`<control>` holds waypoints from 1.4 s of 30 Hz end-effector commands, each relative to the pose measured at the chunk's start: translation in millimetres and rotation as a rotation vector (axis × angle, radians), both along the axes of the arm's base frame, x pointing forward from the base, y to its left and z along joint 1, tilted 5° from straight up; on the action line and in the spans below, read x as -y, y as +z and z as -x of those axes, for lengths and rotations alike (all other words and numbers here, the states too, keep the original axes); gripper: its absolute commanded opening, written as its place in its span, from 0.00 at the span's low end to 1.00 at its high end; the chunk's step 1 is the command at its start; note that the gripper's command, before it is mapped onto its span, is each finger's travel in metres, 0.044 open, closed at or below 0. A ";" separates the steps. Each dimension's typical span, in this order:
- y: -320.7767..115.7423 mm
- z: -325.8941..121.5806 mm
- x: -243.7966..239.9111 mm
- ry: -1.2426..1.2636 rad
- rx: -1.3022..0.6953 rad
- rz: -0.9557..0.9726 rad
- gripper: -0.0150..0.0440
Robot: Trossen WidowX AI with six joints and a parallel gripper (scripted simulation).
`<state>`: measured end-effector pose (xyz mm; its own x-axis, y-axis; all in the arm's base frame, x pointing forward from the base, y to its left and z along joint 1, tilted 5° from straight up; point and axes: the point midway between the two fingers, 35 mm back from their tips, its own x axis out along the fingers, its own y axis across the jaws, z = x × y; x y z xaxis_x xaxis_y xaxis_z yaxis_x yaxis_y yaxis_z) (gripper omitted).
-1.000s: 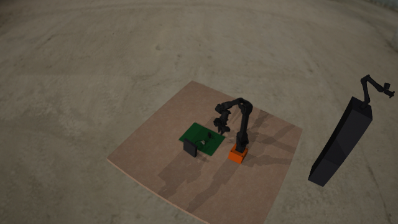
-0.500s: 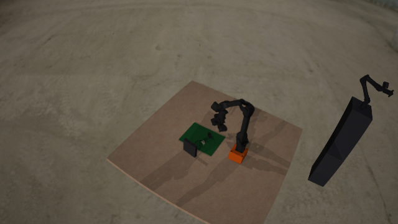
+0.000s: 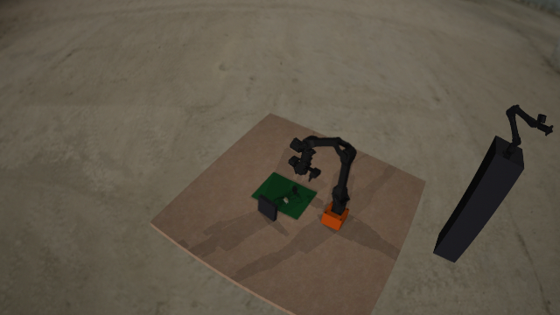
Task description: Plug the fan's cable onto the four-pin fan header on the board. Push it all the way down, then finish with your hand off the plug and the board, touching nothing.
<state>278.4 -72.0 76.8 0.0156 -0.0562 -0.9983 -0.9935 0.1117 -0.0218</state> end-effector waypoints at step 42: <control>-62.4 -30.8 -23.0 0.975 -0.069 0.047 1.00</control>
